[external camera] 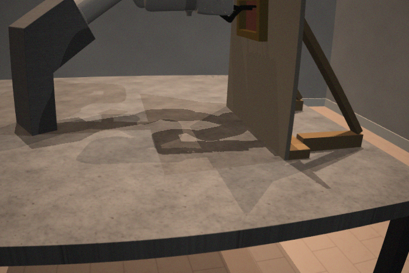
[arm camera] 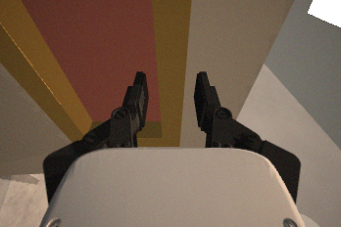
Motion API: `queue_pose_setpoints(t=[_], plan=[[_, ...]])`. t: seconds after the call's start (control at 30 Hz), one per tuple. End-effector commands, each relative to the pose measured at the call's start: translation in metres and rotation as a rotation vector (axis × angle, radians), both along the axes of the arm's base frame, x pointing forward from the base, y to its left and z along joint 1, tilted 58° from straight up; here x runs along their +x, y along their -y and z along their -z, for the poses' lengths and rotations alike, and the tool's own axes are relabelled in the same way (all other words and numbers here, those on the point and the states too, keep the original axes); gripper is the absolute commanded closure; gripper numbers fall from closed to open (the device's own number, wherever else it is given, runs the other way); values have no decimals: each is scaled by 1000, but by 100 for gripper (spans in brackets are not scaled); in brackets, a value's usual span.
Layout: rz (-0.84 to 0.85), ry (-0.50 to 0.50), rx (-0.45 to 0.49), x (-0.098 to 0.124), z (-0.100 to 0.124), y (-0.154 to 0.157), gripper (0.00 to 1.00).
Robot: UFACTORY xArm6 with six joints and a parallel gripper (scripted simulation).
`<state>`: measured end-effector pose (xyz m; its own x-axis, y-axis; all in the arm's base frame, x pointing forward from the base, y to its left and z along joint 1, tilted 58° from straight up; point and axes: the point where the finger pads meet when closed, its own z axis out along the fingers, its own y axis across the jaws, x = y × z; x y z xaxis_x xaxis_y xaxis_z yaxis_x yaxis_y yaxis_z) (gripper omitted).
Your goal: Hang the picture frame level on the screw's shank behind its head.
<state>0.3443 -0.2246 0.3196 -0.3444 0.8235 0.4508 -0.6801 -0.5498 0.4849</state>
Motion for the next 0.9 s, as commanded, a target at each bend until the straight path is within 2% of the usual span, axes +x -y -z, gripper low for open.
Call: queue_pose_setpoints(t=[0.0,0.87], plan=[[1,1,-1,0,0,1,50],[1,1,-1,-5,5,0,50]])
